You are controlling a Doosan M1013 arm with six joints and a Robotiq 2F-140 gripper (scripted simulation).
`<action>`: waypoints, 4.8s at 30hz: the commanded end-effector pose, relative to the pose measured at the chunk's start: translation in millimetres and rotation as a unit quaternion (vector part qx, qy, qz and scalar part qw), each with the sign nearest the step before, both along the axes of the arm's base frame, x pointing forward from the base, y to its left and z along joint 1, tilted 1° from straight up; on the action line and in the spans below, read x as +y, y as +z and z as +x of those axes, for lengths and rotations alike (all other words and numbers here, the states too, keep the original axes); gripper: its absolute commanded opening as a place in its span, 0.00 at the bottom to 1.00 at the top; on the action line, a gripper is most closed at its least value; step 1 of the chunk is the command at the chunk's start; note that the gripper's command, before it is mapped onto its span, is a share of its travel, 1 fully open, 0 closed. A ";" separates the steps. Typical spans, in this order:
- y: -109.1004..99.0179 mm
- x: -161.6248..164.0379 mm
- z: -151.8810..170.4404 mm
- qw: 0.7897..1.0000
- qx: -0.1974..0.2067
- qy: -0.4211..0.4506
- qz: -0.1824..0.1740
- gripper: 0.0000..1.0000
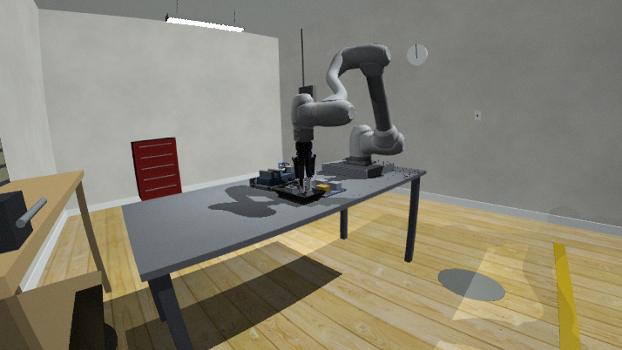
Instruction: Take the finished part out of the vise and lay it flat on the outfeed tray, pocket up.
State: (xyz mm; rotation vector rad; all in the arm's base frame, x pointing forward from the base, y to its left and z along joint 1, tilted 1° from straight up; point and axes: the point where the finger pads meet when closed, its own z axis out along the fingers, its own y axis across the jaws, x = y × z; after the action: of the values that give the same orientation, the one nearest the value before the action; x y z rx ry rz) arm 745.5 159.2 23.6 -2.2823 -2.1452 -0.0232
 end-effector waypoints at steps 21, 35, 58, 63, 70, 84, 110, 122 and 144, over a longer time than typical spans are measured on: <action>-3.6 0.1 0.0 1.000 0.000 0.000 0.000 0.00; -3.6 0.1 0.0 1.000 0.000 0.000 0.000 0.00; -3.6 0.1 0.0 1.000 0.000 0.000 0.000 0.40; -3.6 0.1 0.0 1.000 0.000 0.000 0.000 0.40; -3.6 0.1 0.0 1.000 0.000 0.000 0.000 0.40; -3.6 0.1 0.0 1.000 0.000 0.000 0.000 0.40; 50.4 -0.8 -0.2 1.000 0.000 0.000 0.000 0.40; 109.6 -1.8 -0.5 1.000 0.000 0.000 0.000 0.40; 141.0 -2.4 -0.6 1.000 0.000 0.000 0.000 0.00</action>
State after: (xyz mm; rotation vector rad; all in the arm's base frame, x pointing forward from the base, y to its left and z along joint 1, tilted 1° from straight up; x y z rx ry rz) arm 744.9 156.9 164.4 -2.2823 -2.1453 -0.0232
